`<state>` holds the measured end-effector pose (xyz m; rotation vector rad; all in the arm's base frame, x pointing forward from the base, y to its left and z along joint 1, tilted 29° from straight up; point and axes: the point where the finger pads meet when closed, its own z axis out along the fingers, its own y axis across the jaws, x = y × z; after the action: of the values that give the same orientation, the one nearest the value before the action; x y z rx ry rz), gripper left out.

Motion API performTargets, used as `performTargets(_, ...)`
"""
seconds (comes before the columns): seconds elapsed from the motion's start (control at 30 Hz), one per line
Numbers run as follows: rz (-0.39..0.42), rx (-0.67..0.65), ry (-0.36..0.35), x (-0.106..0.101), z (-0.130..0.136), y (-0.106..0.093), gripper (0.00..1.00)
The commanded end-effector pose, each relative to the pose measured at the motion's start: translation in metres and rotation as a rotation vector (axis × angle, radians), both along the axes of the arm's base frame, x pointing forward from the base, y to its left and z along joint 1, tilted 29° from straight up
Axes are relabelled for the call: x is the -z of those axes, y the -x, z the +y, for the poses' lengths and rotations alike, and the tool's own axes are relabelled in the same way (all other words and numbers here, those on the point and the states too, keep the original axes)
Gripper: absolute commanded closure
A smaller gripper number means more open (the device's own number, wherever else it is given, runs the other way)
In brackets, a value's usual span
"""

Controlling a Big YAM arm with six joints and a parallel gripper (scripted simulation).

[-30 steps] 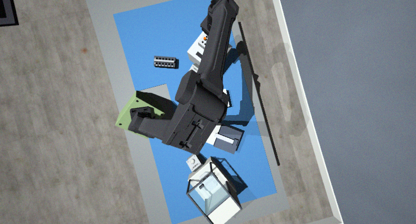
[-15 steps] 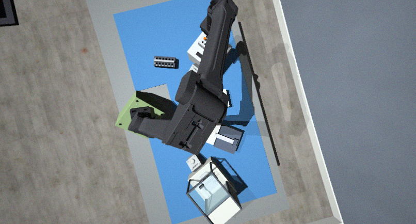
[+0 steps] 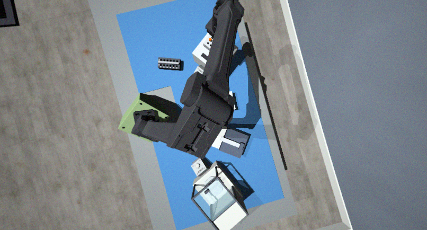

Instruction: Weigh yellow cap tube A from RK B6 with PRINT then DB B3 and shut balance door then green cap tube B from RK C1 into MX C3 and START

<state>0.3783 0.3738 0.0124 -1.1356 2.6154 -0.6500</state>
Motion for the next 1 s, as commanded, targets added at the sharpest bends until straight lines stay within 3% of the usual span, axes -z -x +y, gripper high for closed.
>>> performTargets(0.0, 0.001, 0.005, 0.004, 0.0088, -0.0056, -0.0098, 0.91)
performTargets(0.97, -0.004, 0.005, -0.002, 0.0058, -0.0035, -0.0130, 0.91)
